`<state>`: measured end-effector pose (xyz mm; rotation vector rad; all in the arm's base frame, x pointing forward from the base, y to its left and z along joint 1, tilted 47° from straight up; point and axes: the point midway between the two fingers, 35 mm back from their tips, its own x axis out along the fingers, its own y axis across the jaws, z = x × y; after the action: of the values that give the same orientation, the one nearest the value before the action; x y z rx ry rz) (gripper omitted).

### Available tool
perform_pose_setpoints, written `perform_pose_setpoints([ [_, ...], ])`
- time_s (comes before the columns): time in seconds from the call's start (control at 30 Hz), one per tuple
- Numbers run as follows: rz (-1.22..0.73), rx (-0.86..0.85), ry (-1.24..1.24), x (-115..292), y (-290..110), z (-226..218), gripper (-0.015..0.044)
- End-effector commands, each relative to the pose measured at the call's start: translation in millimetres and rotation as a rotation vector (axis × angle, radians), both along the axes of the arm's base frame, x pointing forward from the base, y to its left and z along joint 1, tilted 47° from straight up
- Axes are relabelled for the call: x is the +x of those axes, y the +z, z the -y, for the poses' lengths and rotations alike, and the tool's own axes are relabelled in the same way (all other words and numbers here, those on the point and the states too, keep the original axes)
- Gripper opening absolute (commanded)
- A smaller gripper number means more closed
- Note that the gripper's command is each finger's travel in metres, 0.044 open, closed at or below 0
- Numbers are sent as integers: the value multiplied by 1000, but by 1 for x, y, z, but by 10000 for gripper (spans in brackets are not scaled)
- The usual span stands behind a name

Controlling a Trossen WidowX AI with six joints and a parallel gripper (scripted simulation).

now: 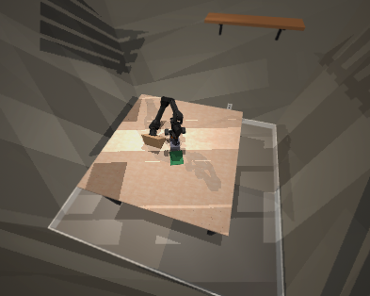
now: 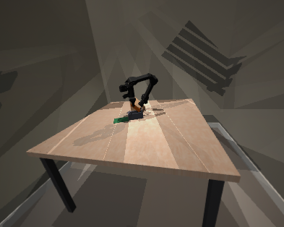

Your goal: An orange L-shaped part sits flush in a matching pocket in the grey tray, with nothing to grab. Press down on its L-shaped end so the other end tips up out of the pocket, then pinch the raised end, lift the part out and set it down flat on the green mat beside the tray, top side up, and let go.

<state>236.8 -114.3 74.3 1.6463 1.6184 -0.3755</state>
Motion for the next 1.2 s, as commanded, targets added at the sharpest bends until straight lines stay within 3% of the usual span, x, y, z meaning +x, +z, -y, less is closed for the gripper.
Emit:
perform_pose_setpoints([
  [0.0,3,-6,4,0,5,7,0],
  [0.6,3,-6,4,-3,17,19,0],
  [1.17,5,-9,4,12,-26,60,0],
])
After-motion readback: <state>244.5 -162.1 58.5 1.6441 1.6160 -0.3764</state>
